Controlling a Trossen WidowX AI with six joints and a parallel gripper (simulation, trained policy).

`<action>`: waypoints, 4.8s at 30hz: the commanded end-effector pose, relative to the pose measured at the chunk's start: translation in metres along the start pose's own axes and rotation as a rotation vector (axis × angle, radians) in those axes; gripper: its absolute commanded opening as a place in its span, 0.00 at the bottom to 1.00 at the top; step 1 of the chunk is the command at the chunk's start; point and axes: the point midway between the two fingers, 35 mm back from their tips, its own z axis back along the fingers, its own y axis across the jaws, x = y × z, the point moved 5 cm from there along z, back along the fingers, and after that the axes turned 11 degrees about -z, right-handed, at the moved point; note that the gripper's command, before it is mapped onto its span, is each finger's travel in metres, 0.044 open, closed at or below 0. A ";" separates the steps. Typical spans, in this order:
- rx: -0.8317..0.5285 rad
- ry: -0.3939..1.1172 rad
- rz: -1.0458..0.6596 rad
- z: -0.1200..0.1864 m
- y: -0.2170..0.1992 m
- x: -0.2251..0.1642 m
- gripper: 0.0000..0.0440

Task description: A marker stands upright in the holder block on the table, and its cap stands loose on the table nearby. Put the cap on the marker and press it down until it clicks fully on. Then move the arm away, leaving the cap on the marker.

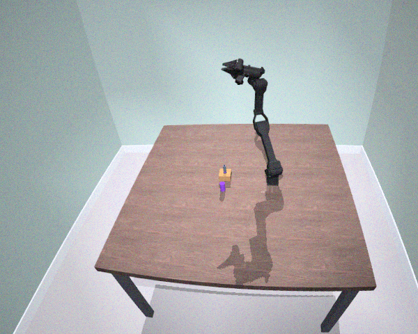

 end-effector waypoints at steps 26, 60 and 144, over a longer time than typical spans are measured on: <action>-0.154 -0.006 0.192 0.002 -0.031 0.009 0.54; -0.360 -0.065 0.372 0.008 -0.065 0.042 0.67; -0.788 -0.324 0.770 0.084 -0.157 0.189 0.72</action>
